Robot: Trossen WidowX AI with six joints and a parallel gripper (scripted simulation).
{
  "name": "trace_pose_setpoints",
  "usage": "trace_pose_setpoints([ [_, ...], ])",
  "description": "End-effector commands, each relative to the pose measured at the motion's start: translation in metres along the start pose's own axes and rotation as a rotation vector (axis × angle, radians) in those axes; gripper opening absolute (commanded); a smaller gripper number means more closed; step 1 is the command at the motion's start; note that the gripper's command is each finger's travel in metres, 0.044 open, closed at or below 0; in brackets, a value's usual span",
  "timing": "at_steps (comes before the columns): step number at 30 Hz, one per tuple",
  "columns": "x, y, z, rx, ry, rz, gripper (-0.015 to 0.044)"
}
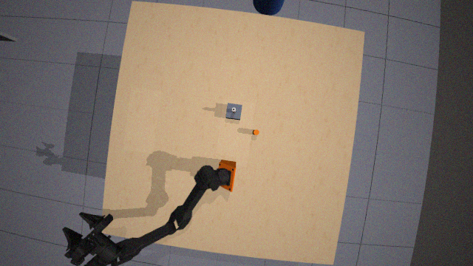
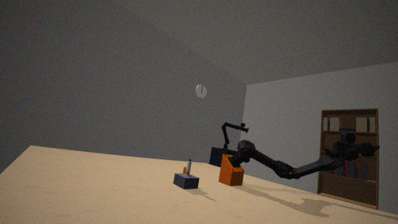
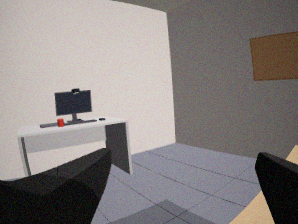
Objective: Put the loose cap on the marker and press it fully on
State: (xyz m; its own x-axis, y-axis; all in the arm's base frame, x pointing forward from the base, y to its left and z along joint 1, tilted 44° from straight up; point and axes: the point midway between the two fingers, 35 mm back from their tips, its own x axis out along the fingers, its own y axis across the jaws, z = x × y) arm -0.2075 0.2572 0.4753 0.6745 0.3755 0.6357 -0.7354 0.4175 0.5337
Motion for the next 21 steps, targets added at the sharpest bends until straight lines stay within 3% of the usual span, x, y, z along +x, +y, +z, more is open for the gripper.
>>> trace_pose_setpoints([
  [1, 0.001, -0.001, 0.002, 0.001, -0.001, -0.003, 0.0374],
  [6, 0.035, -0.027, 0.044, 0.028, -0.032, -0.088, 0.0243],
  [21, 0.149, -0.194, 0.163, 0.099, -0.061, -0.538, 0.0237],
])
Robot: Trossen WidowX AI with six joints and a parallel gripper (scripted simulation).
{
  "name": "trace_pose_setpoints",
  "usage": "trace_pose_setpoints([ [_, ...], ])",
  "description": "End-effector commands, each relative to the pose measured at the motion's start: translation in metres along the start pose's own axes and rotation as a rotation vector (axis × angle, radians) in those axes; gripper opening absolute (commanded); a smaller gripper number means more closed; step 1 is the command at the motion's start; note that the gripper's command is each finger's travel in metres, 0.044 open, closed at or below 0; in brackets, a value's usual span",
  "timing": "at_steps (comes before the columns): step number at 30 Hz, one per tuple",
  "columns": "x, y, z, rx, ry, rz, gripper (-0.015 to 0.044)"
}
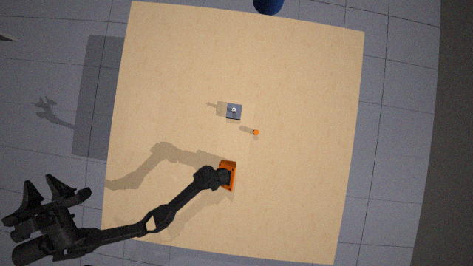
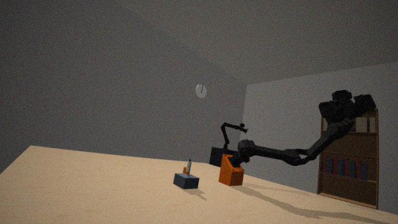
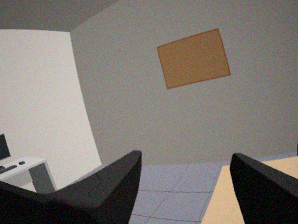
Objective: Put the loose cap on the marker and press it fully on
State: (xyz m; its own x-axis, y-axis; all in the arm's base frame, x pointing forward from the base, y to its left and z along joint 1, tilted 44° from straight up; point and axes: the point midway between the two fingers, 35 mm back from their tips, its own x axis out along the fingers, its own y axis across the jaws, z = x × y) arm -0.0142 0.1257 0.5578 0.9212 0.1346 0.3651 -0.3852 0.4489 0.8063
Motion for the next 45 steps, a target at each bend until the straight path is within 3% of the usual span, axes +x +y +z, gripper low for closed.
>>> trace_pose_setpoints([
  [1, 0.037, -0.034, 0.027, -0.010, -0.022, -0.121, 0.0237],
  [12, 0.106, -0.134, 0.088, -0.007, -0.053, -0.397, 0.0237],
  [26, 0.161, -0.354, 0.131, 0.146, 0.156, -0.854, 0.0237],
  [35, 0.140, -0.505, 0.108, 0.299, 0.381, -1.121, 0.0237],
  [45, 0.063, -0.638, 0.033, 0.550, 0.718, -1.344, 0.0237],
])
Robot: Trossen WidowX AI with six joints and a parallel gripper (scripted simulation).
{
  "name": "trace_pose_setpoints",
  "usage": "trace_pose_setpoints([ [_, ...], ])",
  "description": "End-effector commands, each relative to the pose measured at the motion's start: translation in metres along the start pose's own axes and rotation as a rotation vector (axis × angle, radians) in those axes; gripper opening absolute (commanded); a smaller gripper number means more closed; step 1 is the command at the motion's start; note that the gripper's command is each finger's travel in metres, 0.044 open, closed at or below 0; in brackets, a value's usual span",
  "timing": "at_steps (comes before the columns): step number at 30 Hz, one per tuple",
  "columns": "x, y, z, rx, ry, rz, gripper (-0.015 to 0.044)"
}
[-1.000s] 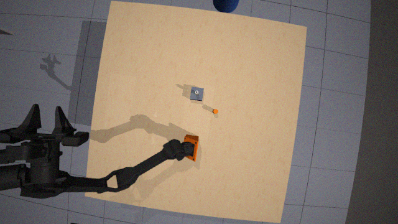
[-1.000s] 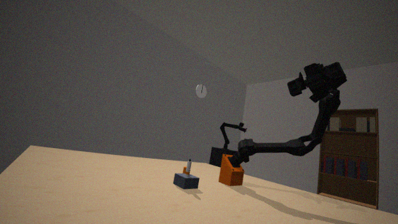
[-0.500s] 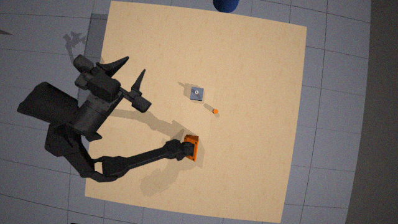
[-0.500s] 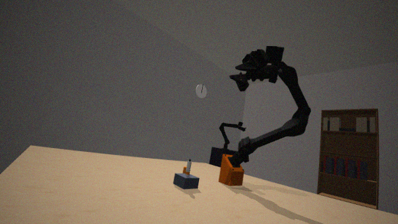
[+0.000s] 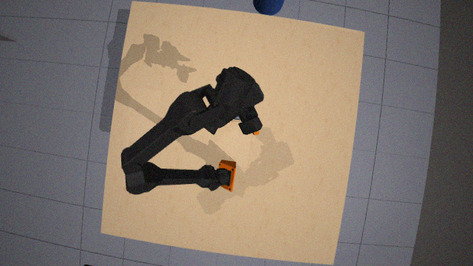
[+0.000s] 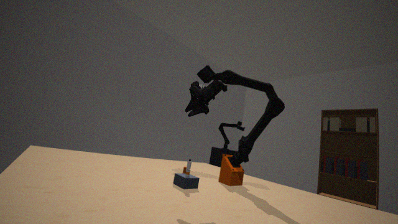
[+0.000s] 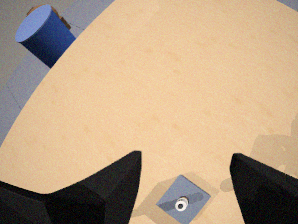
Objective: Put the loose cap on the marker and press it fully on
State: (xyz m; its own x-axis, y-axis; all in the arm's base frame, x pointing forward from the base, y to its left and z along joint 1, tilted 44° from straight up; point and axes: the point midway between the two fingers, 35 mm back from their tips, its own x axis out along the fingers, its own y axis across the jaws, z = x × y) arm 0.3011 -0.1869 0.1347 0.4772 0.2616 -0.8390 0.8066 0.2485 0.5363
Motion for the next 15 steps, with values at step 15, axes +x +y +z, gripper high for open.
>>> trace_pose_setpoints([
  [15, 0.130, -0.150, -0.071, 0.121, 0.575, -0.234, 0.0237],
])
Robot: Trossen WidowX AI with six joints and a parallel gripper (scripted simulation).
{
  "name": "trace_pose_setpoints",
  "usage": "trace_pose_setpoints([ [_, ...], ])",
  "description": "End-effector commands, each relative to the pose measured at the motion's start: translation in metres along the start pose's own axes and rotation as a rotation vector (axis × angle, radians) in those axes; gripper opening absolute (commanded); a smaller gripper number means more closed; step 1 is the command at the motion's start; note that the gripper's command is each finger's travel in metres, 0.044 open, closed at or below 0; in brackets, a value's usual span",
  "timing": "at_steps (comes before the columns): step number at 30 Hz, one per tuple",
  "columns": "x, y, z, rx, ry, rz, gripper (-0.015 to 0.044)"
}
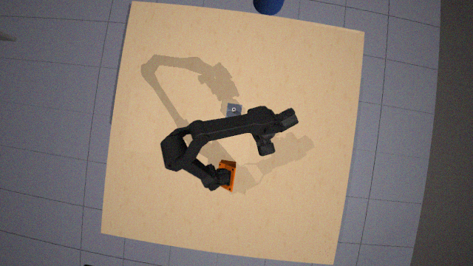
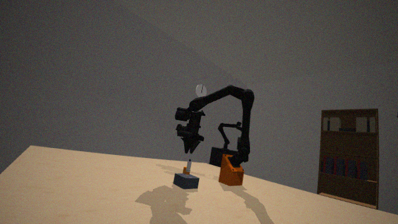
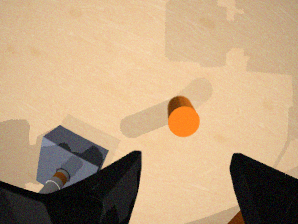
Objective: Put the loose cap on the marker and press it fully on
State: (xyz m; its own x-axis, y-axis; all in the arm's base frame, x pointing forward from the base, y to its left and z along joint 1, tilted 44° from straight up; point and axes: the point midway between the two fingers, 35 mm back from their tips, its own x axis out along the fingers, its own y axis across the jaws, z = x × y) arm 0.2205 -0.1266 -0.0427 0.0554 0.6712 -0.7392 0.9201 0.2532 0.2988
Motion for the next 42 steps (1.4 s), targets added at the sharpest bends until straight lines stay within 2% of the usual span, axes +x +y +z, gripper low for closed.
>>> trace_pose_setpoints([
  [1, 0.015, -0.003, 0.000, -0.009, 0.015, -0.003, 0.0237],
  [4, 0.038, -0.002, 0.000, -0.010, 0.015, -0.002, 0.0237],
  [42, 0.095, -0.004, -0.002, -0.010, 0.017, -0.001, 0.0237],
])
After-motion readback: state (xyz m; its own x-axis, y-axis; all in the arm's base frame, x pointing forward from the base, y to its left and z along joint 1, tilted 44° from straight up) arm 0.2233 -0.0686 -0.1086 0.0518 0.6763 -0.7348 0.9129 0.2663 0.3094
